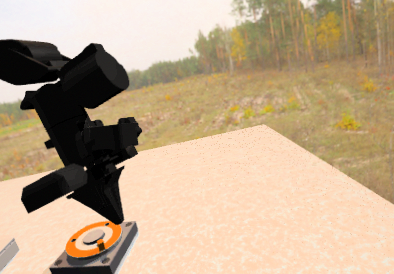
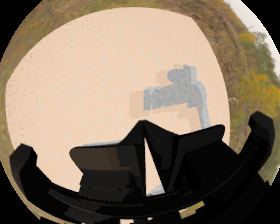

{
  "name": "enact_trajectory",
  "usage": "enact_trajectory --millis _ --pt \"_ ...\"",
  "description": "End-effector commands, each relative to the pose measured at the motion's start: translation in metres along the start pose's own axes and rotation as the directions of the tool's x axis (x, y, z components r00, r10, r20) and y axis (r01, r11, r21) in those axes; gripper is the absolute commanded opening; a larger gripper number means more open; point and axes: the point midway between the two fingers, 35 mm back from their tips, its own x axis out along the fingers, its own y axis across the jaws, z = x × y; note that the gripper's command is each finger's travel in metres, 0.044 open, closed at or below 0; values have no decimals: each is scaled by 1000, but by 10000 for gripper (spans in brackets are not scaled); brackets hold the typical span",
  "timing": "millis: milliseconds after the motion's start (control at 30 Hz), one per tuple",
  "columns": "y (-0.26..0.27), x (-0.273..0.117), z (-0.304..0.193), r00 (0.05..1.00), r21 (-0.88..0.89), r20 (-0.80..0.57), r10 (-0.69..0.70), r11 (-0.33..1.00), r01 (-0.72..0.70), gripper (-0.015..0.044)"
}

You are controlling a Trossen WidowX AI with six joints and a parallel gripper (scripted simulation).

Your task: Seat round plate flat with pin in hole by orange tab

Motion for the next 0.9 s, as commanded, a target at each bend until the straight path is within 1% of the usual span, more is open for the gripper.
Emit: enact_trajectory --millis 0,67,100,400,700,867 --pt "53 5 -48 977 -99 -182 115 986 -134 0" --pt "77 4 -73 949 -134 -275 153 971 -196 0" --pt "80 4 -76 944 -139 -290 158 969 -205 0" --pt "80 4 -77 944 -139 -291 158 969 -205 0" --pt "86 46 -90 944 -139 -291 158 969 -205 0" --pt "86 49 -92 943 -139 -291 158 969 -205 0"
